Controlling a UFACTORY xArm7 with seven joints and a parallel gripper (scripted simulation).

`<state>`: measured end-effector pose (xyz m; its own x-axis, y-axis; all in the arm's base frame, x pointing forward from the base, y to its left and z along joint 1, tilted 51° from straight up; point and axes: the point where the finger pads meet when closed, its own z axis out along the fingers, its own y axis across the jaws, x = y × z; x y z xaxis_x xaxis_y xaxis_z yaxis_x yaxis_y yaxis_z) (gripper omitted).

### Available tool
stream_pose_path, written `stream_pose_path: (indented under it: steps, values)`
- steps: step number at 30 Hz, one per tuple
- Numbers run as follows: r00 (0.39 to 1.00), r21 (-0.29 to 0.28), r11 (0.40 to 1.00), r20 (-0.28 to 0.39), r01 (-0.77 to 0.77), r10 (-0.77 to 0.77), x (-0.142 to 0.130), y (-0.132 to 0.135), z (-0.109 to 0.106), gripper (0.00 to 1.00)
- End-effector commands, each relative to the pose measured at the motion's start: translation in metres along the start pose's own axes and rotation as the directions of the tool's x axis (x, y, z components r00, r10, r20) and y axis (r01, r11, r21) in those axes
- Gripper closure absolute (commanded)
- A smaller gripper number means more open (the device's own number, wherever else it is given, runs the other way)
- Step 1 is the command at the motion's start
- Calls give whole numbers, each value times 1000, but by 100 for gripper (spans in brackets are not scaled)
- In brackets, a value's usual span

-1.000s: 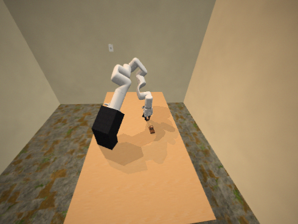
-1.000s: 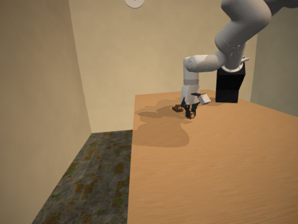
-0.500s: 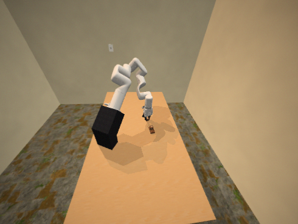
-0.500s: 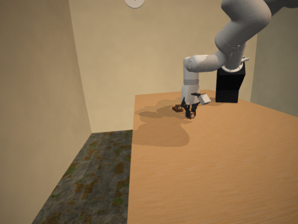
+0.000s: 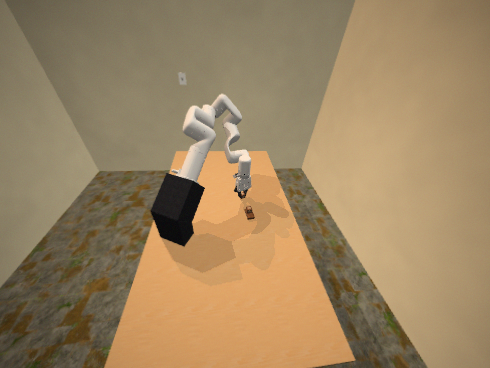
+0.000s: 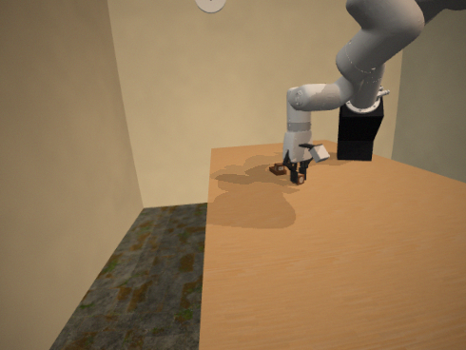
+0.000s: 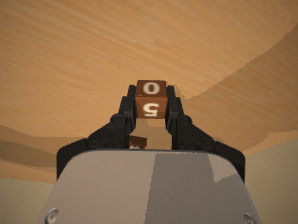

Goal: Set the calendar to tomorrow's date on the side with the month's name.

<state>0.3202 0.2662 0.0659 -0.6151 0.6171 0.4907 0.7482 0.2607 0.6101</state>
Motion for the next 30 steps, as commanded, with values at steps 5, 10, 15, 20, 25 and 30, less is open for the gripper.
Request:
stream_pose_path:
  steps: [5,10,15,20,25,30]
  values:
    - [1000,-1,1000,3,-2,2,-1,0,-36,71]
    - [1000,-1,1000,3,-2,2,-1,0,-55,71]
    - [1000,-1,1000,3,-2,2,-1,0,-84,71]
    - [1000,-1,1000,3,-2,2,-1,0,-95,71]
    - [1000,-1,1000,3,-2,2,-1,0,-96,71]
    - [1000,-1,1000,3,-2,2,-1,0,-96,71]
